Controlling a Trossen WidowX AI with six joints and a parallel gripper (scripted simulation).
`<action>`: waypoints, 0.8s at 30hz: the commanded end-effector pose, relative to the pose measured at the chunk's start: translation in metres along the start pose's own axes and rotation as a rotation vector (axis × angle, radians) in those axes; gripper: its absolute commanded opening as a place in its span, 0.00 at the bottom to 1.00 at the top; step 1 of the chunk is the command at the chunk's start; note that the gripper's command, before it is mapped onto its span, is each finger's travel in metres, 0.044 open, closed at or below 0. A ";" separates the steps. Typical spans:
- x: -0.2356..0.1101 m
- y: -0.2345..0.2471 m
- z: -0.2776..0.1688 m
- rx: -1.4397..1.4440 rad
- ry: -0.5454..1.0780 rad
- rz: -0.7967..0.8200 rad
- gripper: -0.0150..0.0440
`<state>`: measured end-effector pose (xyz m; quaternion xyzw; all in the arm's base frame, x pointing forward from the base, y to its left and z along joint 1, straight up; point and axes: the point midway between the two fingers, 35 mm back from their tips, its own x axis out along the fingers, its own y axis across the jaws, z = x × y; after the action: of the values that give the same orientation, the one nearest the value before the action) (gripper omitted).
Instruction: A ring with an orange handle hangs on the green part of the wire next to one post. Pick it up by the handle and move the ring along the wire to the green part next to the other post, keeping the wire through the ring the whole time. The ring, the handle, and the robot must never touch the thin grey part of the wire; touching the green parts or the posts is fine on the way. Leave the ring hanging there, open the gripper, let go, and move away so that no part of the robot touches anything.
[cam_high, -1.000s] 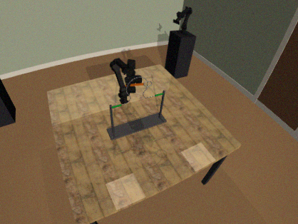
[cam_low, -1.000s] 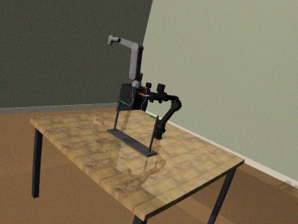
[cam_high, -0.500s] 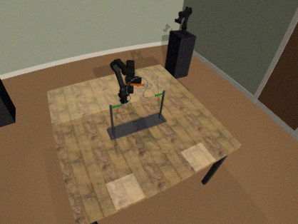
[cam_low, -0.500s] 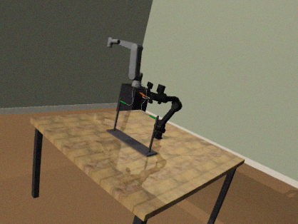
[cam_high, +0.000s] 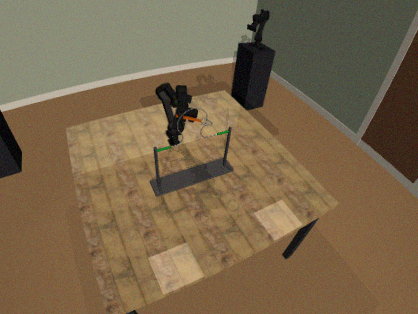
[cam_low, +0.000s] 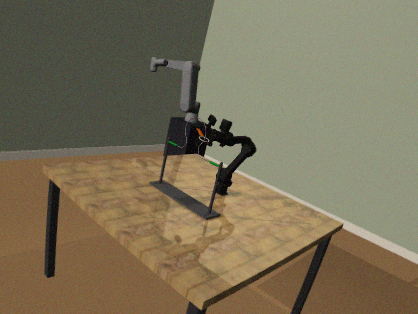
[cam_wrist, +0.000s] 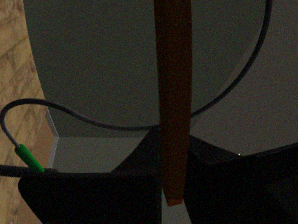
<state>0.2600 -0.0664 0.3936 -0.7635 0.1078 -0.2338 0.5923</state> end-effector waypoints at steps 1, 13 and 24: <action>-0.001 -0.003 -0.001 -0.045 -0.006 -0.032 0.00; -0.001 -0.008 -0.001 -0.177 -0.021 -0.102 0.00; -0.001 -0.008 -0.001 -0.247 -0.029 -0.139 0.00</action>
<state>0.2595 -0.0643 0.4011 -0.8331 0.0786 -0.2456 0.4893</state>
